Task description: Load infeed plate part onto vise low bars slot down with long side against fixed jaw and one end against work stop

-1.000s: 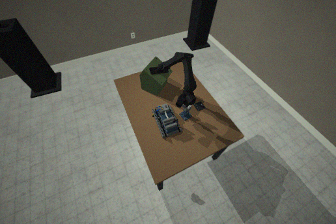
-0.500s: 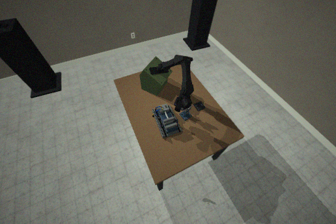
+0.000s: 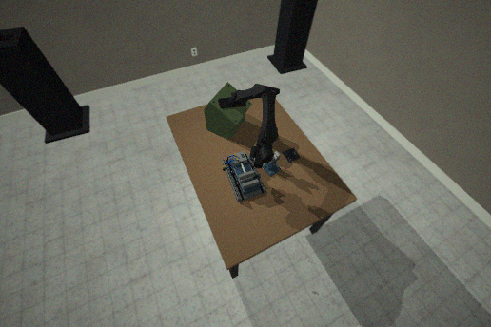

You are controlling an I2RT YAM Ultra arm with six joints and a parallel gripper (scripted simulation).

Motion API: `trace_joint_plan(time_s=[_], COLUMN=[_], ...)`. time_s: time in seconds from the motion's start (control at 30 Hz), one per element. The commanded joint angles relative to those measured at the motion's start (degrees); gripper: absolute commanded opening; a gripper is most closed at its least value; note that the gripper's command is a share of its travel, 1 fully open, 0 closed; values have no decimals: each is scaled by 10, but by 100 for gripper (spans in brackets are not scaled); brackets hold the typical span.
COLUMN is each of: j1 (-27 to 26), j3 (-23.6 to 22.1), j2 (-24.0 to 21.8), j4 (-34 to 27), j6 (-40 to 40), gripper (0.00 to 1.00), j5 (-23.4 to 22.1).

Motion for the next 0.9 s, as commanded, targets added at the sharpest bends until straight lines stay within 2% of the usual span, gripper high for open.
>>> trace_joint_plan(time_s=[0.0,0.1,0.13,0.2,0.47,0.7,0.73,0.87], j1=[-25,-29,-32,-40,-66,-80,-83,-92], j3=[37,41,47,54,81,99,102,112], j2=[-2,0,-13,14,40,42,59,69], j4=[-16,-17,-22,-23,-34,-43,-44,-48], j6=[-72,-86,-101,-126,-220,-273,-282,-317], gripper=[0,0,0,0,0,0,0,0], j5=[-7,-8,-9,-13,-22,-27,-29,-32])
